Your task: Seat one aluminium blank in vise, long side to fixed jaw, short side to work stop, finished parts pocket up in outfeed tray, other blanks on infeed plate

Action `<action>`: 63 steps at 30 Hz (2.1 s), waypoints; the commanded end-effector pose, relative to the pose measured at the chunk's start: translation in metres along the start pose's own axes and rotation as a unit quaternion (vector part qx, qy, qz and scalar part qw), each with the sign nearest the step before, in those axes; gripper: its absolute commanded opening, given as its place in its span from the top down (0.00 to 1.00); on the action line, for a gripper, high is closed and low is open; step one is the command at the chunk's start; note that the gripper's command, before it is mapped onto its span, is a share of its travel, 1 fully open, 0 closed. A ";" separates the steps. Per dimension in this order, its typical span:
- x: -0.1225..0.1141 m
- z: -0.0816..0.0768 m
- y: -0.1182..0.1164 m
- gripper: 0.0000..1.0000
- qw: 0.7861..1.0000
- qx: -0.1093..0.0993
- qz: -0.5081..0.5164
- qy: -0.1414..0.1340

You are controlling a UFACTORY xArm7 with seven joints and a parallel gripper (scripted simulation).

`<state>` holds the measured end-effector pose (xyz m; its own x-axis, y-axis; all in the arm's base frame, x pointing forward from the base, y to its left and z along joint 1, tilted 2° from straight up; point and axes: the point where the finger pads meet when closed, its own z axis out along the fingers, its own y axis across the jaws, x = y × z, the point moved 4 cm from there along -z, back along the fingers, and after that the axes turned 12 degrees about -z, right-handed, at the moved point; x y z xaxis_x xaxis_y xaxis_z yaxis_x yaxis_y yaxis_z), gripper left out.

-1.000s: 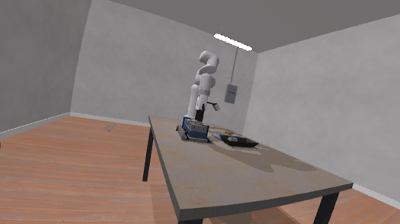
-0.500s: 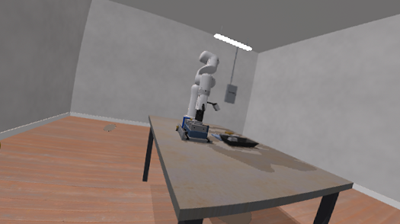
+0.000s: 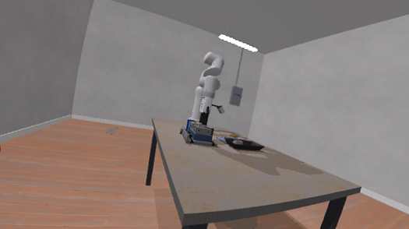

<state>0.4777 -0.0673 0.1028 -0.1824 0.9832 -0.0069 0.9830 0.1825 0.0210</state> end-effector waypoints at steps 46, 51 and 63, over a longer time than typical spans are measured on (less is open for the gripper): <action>-0.001 0.010 0.001 0.31 1.000 -0.002 0.000 0.000; -0.001 0.010 0.001 0.31 1.000 -0.002 0.000 0.000; -0.001 0.010 0.001 1.00 1.000 -0.002 0.000 0.000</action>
<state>0.4780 -0.0673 0.0911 -0.1824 0.9832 -0.0069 0.9830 0.1825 0.0212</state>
